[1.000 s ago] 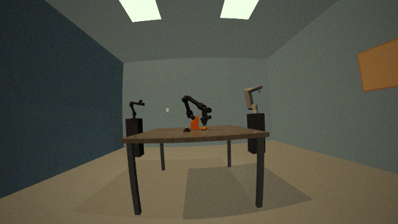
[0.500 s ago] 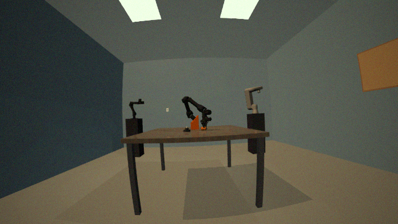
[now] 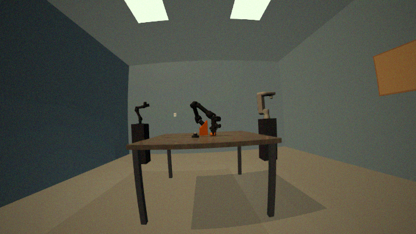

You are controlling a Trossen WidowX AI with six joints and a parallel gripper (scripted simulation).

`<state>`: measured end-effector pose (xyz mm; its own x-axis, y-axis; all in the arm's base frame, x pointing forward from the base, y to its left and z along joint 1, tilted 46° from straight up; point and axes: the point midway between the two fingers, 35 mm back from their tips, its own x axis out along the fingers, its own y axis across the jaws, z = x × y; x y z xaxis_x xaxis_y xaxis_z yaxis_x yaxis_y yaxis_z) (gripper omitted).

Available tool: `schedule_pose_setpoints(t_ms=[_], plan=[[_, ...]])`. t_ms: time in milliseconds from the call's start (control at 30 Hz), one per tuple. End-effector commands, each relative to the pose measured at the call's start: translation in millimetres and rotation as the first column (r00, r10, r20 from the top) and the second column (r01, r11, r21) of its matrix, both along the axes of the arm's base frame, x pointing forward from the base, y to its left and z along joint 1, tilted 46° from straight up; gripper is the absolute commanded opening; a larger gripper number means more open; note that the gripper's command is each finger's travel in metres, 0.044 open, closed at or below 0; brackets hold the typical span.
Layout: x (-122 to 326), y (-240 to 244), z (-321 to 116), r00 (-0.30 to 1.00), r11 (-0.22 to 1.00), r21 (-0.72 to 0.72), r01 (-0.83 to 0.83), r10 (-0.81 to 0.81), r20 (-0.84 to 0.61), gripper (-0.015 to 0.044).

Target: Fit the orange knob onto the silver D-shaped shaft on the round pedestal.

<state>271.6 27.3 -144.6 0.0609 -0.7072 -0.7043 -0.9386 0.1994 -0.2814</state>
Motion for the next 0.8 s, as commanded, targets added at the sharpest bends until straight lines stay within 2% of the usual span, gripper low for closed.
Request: schedule_pose_setpoints(t_ms=[0, 33, 333, 633, 767], plan=[[-1.4, -2.5, -1.5, 1.000, 1.000, -0.007, -0.001, 0.001, -0.007, 0.0256], [-1.4, -2.5, -1.5, 1.000, 1.000, -0.007, -0.001, 0.001, -0.007, 0.0240], [-1.4, -2.5, -1.5, 1.000, 1.000, -0.007, -0.001, 0.001, -0.007, 0.0240], [-1.4, -2.5, -1.5, 1.000, 1.000, -0.007, -0.001, 0.001, -0.007, 0.0180], [-1.4, -2.3, -1.4, 1.000, 1.000, -0.004, -0.001, 0.001, -0.006, 0.0179]])
